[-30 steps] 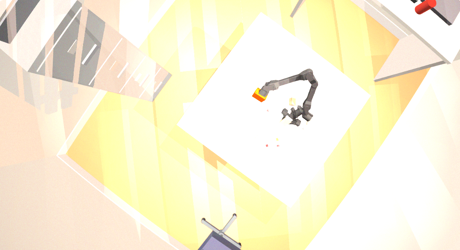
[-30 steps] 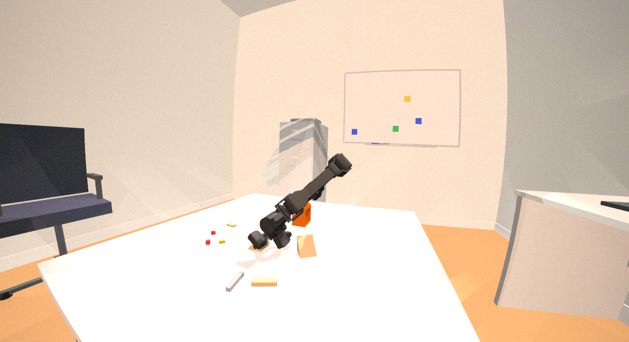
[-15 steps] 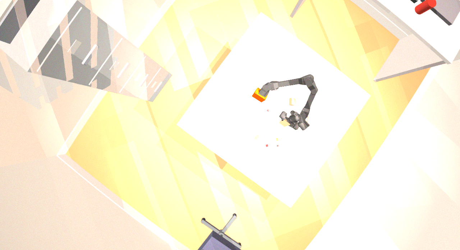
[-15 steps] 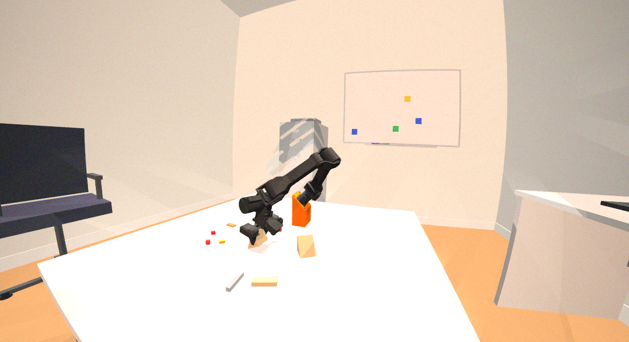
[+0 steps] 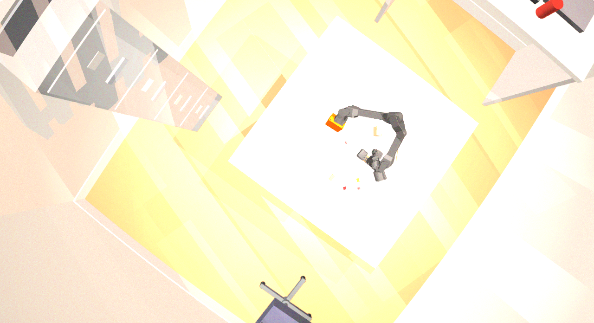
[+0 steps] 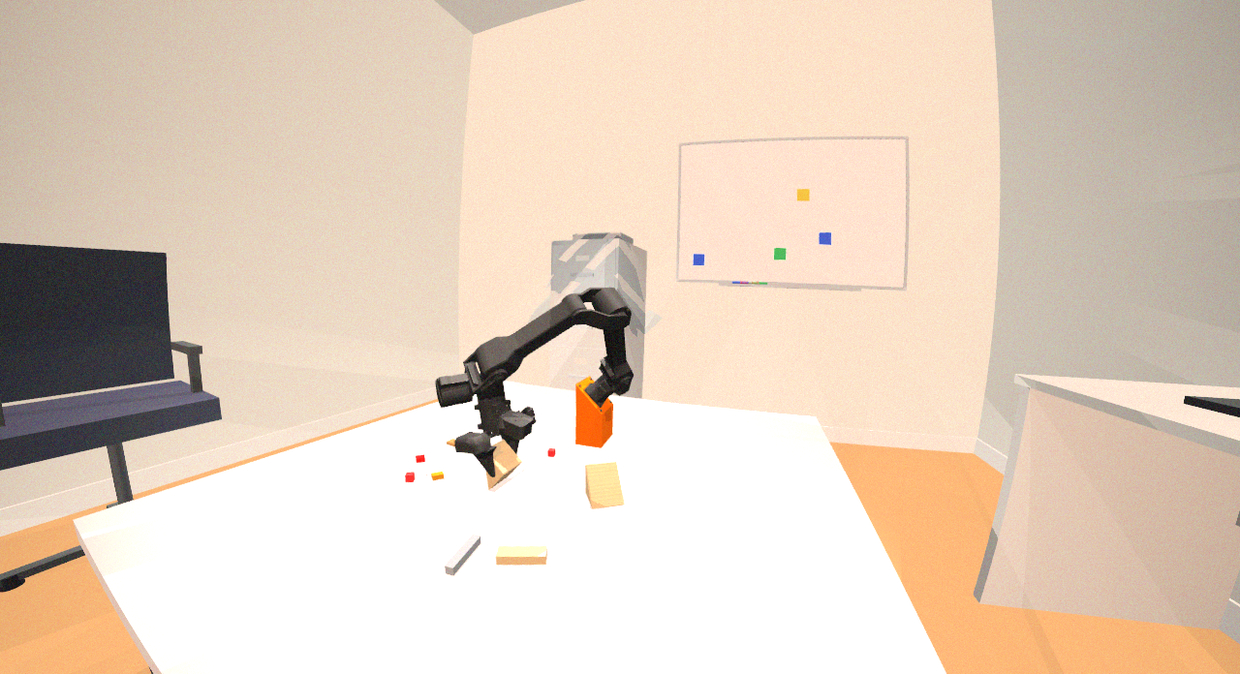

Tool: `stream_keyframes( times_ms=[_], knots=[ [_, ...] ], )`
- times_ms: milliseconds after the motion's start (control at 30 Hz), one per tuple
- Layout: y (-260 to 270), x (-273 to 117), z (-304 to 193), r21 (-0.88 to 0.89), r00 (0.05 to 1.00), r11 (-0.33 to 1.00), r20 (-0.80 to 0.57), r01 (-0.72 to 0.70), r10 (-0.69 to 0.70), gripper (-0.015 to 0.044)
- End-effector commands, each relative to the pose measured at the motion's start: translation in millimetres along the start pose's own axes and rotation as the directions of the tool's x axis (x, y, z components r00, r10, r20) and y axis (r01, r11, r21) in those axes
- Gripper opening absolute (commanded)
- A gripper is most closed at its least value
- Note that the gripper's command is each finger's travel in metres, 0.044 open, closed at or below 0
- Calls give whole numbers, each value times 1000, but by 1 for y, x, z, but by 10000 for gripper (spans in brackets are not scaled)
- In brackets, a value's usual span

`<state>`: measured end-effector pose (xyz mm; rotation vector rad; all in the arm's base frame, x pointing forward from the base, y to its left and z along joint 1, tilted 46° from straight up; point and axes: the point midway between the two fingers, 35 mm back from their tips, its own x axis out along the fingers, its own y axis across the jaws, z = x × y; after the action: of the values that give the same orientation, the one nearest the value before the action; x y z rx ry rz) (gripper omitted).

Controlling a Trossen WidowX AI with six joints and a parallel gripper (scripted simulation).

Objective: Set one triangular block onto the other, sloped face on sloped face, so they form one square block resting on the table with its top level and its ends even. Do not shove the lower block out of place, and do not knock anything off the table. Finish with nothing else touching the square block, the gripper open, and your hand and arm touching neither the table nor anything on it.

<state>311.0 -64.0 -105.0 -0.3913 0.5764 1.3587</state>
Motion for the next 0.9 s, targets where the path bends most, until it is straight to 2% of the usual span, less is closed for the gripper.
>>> stream_keyframes(
  times_ms=[0, 333, 500, 533, 867],
  knots=[
    [0, -4, -9, -2, 992, 1000, 122, 11, -11, 0],
    [0, -6, -28, -4, 927, 1000, 375, 13, -11, 0],
    [0, -6, -35, 21, 902, 1000, 432, -1, -8, 0],
    [0, -5, -29, 11, 922, 1000, 387, -3, -1, 26],
    [0, -5, -29, 11, 922, 1000, 387, -3, -1, 289]
  ],
)
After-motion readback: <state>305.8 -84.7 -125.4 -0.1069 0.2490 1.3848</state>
